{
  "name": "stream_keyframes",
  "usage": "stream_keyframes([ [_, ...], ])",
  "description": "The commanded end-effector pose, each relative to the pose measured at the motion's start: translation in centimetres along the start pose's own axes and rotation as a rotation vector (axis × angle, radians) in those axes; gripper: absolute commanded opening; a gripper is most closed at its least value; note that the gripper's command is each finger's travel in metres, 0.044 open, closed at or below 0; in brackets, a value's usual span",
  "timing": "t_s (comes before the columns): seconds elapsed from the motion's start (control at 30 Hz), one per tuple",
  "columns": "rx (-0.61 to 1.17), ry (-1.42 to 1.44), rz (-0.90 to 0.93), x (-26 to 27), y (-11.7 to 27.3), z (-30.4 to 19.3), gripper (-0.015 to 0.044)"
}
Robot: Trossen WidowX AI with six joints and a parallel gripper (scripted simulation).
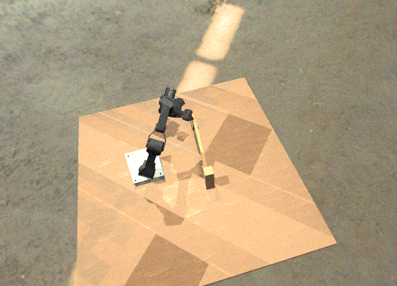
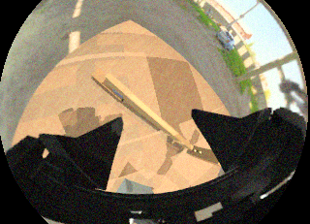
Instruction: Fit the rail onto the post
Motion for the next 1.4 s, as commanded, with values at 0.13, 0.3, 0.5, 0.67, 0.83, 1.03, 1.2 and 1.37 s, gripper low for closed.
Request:
stream_keyframes([
  [0.13,0.25,0.34,0.147,-7.5,-7.4,-3.2,0.044],
  [0.3,0.332,0.487,0.255,-10.7,-10.4,-5.6,0.044],
  [0.5,0.396,0.649,0.411,-14.2,-13.4,-9.2,0.044],
  [0.67,0.409,0.709,0.48,-15.5,-14.5,-10.8,0.044],
  [0.83,0.41,0.709,0.48,-15.6,-14.4,-11.0,0.044],
  [1.03,0.41,0.709,0.48,-15.5,-14.5,-11.1,0.044],
  [1.2,0.409,0.709,0.48,-15.3,-15.1,-11.4,0.044],
  [1.37,0.409,0.709,0.48,-15.1,-15.8,-11.8,0.044],
])
Point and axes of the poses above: the point midway between the two fingers, 35 mm back from their tips, its own y axis back along the fingers, its own x axis across the jaws, z = x × y, the point moved 6 cm from there along y, back along the fingers, and after that the axes turned 8 degrees about -y, right-handed, at the moved point
